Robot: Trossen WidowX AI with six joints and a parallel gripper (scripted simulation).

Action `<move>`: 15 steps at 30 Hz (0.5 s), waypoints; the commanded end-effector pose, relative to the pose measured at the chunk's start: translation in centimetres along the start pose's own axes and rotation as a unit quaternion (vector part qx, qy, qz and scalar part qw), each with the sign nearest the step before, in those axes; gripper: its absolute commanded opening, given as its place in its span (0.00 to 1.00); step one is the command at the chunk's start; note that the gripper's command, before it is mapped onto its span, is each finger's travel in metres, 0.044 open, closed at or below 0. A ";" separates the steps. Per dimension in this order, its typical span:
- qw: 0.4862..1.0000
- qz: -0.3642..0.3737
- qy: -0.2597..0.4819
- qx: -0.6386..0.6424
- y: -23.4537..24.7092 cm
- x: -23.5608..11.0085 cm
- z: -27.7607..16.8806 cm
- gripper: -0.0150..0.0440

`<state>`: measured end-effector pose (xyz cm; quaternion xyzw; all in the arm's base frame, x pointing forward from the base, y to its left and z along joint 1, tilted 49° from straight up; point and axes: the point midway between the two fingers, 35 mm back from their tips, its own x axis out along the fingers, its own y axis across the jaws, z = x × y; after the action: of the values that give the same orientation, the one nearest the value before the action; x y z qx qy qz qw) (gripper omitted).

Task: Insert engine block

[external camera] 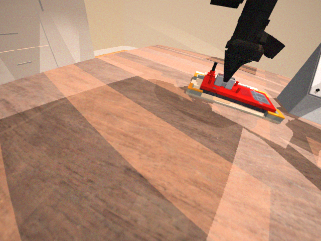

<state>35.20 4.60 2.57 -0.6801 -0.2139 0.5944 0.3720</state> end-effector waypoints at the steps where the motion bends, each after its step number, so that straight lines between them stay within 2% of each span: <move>1: 1.000 0.000 0.000 0.002 0.0 0.1 0.0 0.52; 15: 1.000 0.000 0.000 0.002 0.0 0.2 0.0 0.52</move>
<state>35.24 4.69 2.46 -0.6801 -0.2137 0.5942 0.3724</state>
